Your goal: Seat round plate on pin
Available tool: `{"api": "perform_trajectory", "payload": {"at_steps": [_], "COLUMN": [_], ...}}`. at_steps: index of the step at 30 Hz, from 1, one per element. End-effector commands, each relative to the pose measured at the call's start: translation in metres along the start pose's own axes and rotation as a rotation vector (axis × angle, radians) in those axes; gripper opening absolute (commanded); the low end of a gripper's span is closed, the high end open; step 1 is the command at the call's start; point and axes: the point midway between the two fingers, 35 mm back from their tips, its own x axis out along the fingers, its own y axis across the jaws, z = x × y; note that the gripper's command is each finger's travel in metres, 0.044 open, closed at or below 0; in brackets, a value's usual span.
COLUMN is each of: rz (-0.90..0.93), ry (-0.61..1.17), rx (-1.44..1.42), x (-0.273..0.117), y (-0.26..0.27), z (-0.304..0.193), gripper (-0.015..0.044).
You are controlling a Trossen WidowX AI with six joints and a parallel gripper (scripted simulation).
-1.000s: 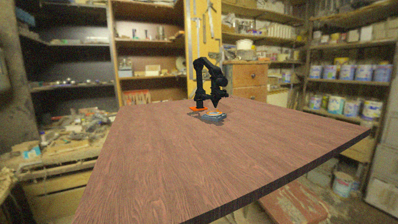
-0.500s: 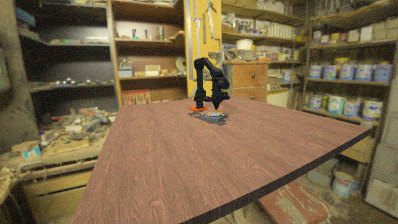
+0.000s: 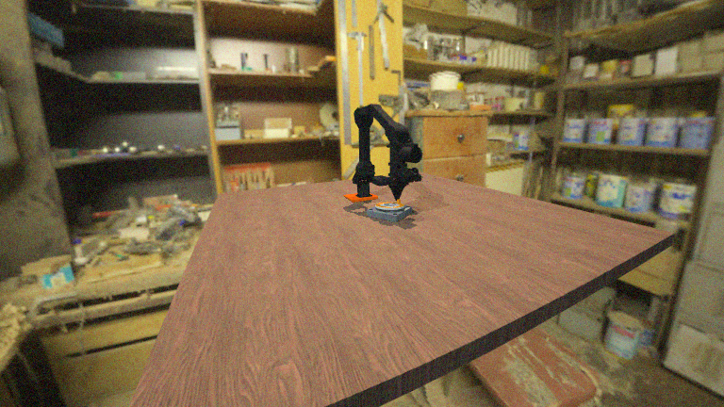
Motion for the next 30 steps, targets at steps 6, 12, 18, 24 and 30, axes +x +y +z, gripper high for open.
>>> {"api": "perform_trajectory", "payload": {"at_steps": [6, 12, 18, 24, 30], "rz": [0.0, 0.0, 0.0, 0.0, 0.0], "ry": [-0.011, -0.012, -0.012, -0.013, -0.014], "rx": [0.006, 0.006, 0.006, 0.006, 0.006], "x": [-0.001, -0.002, -0.003, -0.004, -0.004], "y": [0.004, 0.005, 0.005, 0.005, 0.003], "z": [0.012, 0.017, 0.023, 0.029, 0.036], "gripper": [0.0, 0.0, 0.0, 0.0, 0.0]}}
